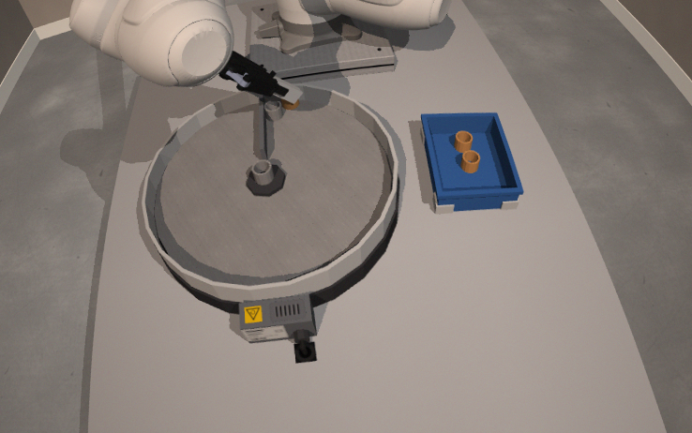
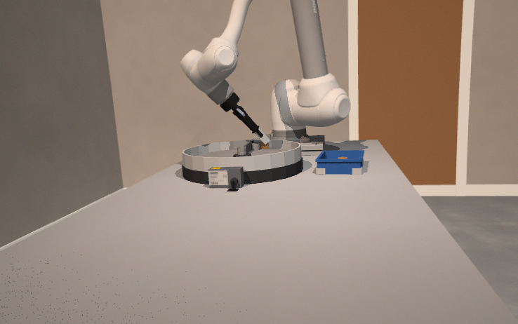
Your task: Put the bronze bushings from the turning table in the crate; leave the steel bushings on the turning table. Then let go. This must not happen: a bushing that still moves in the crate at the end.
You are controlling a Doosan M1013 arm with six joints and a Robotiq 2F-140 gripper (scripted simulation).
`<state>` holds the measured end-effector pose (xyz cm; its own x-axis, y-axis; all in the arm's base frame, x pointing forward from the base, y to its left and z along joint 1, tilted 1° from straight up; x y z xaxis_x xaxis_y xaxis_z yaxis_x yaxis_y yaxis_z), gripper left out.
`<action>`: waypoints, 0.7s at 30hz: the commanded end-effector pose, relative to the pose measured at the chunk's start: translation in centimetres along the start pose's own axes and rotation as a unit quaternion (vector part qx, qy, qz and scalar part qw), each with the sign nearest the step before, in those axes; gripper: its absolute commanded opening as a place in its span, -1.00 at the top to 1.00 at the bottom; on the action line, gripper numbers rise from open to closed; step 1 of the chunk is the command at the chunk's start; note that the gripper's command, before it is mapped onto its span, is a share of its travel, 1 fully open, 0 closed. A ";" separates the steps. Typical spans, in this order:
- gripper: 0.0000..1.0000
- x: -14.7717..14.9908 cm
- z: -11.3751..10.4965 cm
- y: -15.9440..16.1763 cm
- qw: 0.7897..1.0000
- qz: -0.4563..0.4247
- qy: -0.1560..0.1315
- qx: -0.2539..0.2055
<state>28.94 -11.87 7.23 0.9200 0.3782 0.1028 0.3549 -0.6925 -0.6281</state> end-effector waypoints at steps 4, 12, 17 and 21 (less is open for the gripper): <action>1.00 -0.1 0.0 0.0 1.000 0.000 -0.001 0.000; 1.00 0.0 -0.6 -0.6 1.000 0.000 -0.001 0.000; 1.00 0.2 -2.2 -1.9 1.000 0.000 -0.001 0.000; 1.00 0.3 -3.0 -2.5 1.000 0.000 -0.001 0.000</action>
Point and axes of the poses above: the point where the finger pads meet when closed, its own z axis out along the fingers, its own x axis across the jaws, y = z × x, the point moved 1 cm from there along -z, back along the fingers, and after that the axes turned 9 degrees about -z, right-handed, at the moved point
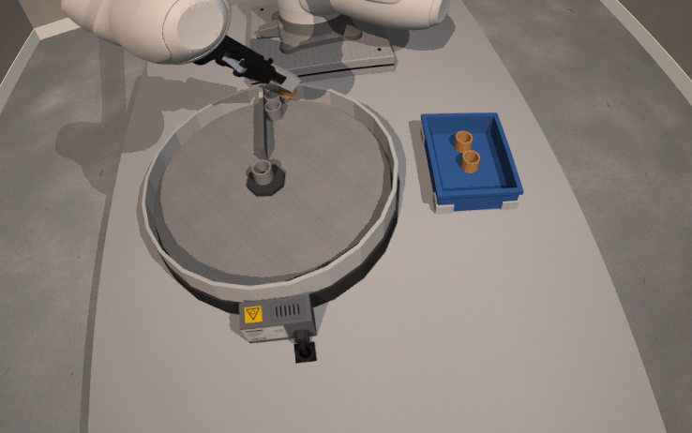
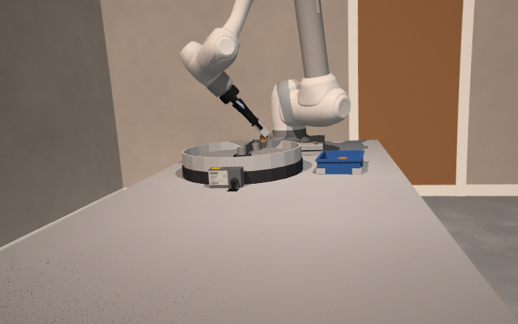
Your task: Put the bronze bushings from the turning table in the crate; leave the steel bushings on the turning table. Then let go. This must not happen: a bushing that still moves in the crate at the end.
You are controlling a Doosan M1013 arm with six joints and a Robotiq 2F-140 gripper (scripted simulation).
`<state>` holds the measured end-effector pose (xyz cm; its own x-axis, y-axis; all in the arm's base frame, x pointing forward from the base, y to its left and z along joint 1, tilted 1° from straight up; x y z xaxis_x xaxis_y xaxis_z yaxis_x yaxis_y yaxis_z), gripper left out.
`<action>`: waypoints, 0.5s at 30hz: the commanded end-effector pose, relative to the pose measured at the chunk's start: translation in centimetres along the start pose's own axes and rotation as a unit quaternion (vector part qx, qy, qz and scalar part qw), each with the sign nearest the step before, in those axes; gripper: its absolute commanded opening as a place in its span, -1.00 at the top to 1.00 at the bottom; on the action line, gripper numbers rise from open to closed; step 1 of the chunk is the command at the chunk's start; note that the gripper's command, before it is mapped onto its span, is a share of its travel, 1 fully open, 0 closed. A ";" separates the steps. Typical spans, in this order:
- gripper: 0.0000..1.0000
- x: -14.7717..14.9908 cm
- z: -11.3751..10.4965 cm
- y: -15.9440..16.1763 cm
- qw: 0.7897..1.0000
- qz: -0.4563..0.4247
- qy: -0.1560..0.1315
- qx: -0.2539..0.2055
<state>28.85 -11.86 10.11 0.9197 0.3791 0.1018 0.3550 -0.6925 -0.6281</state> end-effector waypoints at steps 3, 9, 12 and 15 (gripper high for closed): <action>1.00 0.2 -1.8 -1.5 1.000 0.000 0.000 0.000; 1.00 0.3 -2.8 -2.3 1.000 0.000 0.000 0.000; 1.00 0.3 -2.8 -2.3 1.000 0.000 0.000 0.000; 1.00 0.3 -2.8 -2.3 1.000 0.000 0.000 0.000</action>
Point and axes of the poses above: the point where the finger pads meet when closed, its own z axis out along the fingers, its own x axis across the jaws, y = z × x, the point moved 1 cm from there along -z, back along the fingers, and after that the axes turned 9 degrees about -z, right-handed, at the moved point
